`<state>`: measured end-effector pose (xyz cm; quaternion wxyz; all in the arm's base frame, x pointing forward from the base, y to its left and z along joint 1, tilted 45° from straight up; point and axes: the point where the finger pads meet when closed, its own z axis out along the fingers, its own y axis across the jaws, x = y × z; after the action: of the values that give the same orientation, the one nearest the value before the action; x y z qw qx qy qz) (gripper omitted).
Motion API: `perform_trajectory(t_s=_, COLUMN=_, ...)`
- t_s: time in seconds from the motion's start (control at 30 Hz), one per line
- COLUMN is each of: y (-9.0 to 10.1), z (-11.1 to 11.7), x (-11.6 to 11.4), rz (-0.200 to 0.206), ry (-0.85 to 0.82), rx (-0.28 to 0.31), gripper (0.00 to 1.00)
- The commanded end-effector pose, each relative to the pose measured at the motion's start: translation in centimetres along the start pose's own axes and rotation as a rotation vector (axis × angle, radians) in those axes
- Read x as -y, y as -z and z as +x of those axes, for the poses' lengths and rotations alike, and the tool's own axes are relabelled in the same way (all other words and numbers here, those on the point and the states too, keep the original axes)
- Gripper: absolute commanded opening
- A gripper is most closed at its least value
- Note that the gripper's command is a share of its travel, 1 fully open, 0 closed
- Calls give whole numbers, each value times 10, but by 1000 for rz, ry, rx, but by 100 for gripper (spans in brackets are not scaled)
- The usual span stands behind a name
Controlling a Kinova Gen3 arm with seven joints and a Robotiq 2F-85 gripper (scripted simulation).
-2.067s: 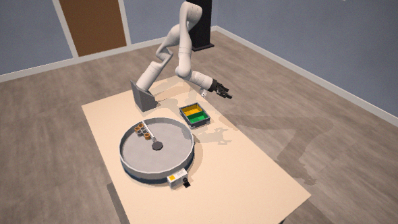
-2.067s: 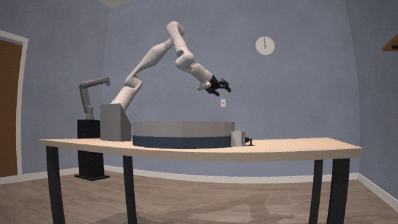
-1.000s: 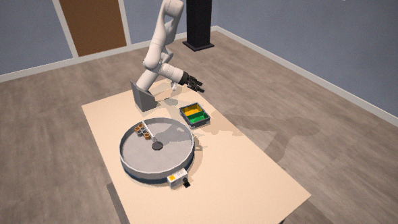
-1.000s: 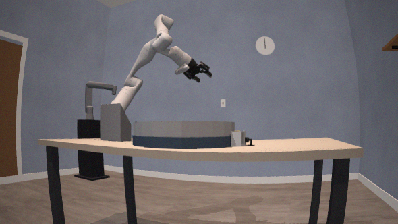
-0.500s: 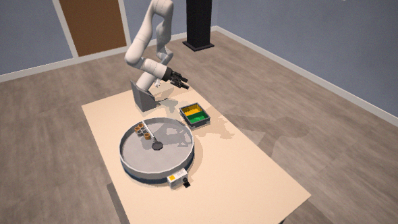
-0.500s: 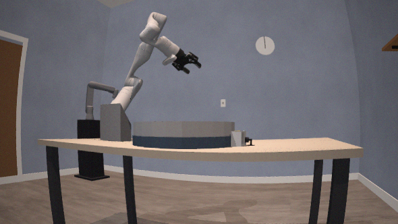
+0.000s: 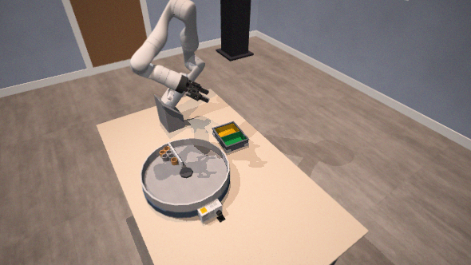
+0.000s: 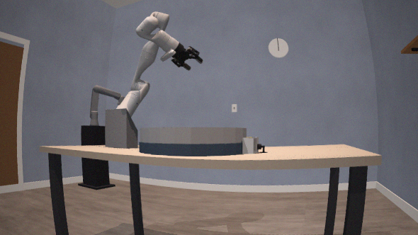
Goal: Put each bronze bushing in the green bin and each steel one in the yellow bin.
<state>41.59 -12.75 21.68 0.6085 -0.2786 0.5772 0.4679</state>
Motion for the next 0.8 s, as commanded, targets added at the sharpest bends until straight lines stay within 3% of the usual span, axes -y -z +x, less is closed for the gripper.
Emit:
perform_trajectory(t_s=0.0, y=4, z=1, x=-1, rz=-1, ry=-10, rx=4, gripper=100)
perform_trajectory(t_s=0.07, y=4, z=1, x=-1, rz=-1, ry=-10, rx=4, gripper=100)
perform_trajectory(t_s=0.17, y=2, z=0, x=0, rz=-38, ry=15, rx=-153, gripper=100)
perform_trajectory(t_s=0.23, y=2, z=0, x=0, rz=-38, ry=15, rx=-153, gripper=100)
perform_trajectory(t_s=0.3, y=2, z=0, x=0, rz=-65, ry=24, rx=-256, gripper=100)
perform_trajectory(t_s=0.4, y=2, z=0, x=0, rz=-65, ry=24, rx=-256, gripper=100)
perform_trajectory(t_s=0.5, y=2, z=0, x=0, rz=-105, ry=38, rx=-410, gripper=100)
perform_trajectory(t_s=0.6, y=2, z=0, x=0, rz=-131, ry=47, rx=-513, gripper=100)
perform_trajectory(t_s=0.7, y=2, z=0, x=0, rz=-131, ry=47, rx=-513, gripper=100)
perform_trajectory(t_s=0.73, y=2, z=0, x=0, rz=-144, ry=52, rx=-565, gripper=100)
perform_trajectory(t_s=0.77, y=2, z=0, x=0, rz=-144, ry=52, rx=-565, gripper=100)
